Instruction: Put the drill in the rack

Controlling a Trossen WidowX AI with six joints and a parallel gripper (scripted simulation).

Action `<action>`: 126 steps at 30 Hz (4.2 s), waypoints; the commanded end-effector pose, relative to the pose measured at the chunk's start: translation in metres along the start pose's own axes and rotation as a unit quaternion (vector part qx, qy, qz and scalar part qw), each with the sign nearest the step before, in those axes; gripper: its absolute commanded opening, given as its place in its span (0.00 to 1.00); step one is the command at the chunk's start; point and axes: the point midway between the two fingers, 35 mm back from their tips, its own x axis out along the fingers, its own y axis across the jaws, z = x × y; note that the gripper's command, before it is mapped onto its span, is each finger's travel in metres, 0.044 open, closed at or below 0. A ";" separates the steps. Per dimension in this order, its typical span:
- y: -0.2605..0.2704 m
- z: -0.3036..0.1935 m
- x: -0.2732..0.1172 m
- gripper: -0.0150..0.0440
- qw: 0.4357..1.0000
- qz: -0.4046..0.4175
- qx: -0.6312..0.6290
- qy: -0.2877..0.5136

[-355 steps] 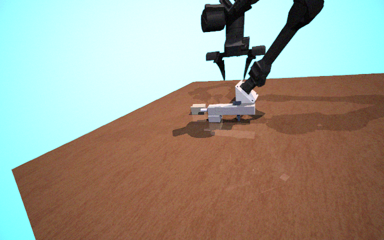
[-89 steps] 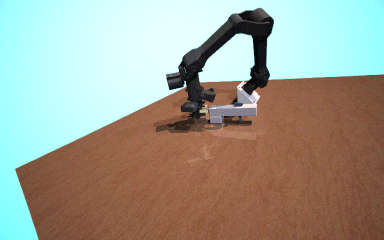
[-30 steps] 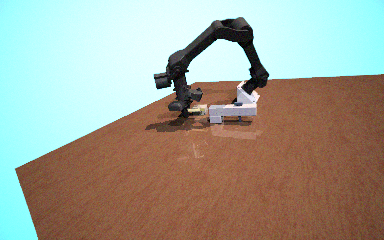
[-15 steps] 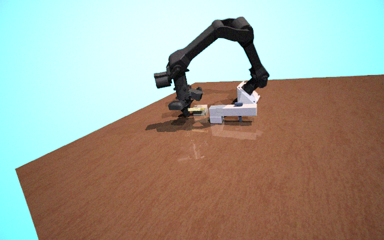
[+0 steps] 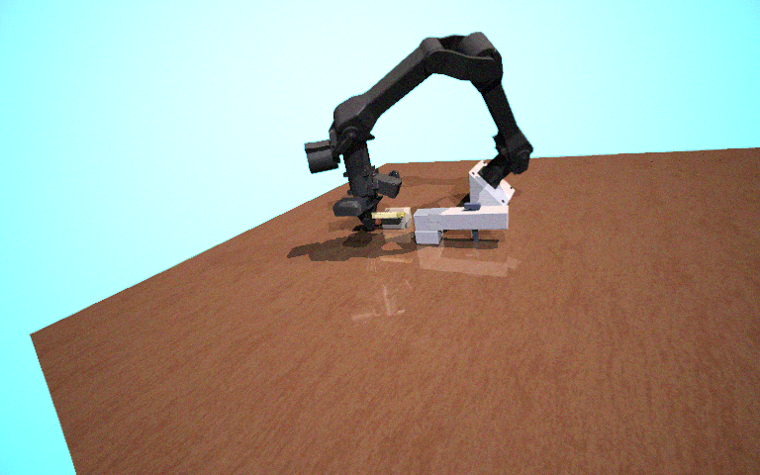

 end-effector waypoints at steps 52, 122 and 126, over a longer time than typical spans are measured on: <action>0.000 0.001 -0.016 0.25 1.000 0.000 -0.002 0.003; -0.002 0.002 -0.032 0.25 1.000 0.000 -0.002 0.003; 0.005 0.001 -0.031 0.25 1.000 0.000 -0.002 0.003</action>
